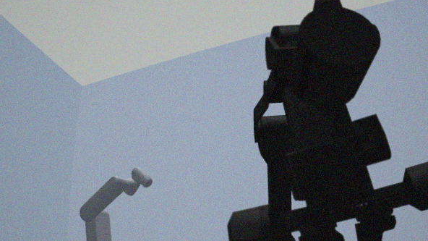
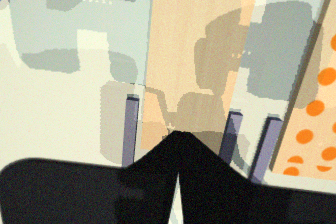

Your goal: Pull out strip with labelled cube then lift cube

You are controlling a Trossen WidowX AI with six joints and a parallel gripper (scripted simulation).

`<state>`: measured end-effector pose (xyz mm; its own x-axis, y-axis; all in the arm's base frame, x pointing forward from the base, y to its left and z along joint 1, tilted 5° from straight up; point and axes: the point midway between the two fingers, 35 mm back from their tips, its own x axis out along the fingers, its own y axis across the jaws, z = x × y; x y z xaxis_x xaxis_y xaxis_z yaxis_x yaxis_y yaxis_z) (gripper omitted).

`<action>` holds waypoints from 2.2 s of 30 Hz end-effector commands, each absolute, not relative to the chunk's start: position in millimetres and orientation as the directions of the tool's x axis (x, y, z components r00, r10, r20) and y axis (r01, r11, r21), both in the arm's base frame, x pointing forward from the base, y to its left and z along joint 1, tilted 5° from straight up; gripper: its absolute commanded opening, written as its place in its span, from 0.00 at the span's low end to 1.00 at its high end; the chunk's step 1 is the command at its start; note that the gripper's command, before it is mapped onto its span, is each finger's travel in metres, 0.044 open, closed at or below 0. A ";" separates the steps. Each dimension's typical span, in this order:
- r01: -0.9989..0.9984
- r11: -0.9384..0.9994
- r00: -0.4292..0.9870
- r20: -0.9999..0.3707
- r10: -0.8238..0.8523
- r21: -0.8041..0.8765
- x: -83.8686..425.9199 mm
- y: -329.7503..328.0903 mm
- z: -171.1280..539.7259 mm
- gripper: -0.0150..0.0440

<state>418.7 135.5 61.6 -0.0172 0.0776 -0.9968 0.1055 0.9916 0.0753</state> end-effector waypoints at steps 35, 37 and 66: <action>0.109 0.992 -0.019 -0.997 0.072 0.070 413.7 135.4 22.8 0.25; 0.109 0.992 -0.019 -0.997 0.072 0.070 413.7 135.4 22.6 0.25; 0.109 0.992 -0.019 -0.997 0.072 0.070 413.6 135.5 20.3 0.25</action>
<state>413.0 135.8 22.1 -0.0217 0.0762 -0.9969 0.1059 0.9917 0.0735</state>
